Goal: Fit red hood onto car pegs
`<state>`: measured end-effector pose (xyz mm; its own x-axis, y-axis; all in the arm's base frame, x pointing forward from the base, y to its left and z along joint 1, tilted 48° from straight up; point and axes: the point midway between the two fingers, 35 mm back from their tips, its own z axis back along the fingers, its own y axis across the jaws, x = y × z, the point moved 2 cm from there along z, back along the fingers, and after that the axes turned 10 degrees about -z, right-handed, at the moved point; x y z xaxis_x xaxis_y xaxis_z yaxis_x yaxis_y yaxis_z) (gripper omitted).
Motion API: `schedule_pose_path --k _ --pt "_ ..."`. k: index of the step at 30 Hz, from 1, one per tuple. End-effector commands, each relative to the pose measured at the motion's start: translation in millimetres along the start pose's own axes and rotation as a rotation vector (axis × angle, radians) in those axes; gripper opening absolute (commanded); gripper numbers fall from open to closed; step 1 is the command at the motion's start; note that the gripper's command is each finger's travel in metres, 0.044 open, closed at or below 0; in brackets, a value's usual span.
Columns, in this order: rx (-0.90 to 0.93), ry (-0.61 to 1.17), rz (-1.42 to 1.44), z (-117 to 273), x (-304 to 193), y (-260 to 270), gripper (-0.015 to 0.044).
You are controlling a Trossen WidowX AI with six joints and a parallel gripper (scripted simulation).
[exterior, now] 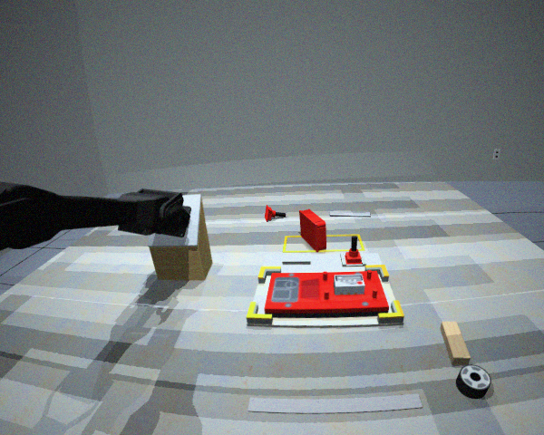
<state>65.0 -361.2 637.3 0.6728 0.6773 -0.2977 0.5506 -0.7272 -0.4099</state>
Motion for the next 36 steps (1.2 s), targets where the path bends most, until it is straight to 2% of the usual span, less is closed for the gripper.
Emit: schedule_pose_path --k 1,6,16,26,36 --pt "0.001 0.002 -0.001 0 0 1 0.0" --pt "0.027 0.07 -0.045 -3 -4 22 0.0" --pt "0.104 0.173 -0.525 -18 39 100 0.0" --pt "0.203 0.27 -0.958 -29 107 167 0.0" --pt "0.36 0.404 -1.378 -27 199 228 0.0"
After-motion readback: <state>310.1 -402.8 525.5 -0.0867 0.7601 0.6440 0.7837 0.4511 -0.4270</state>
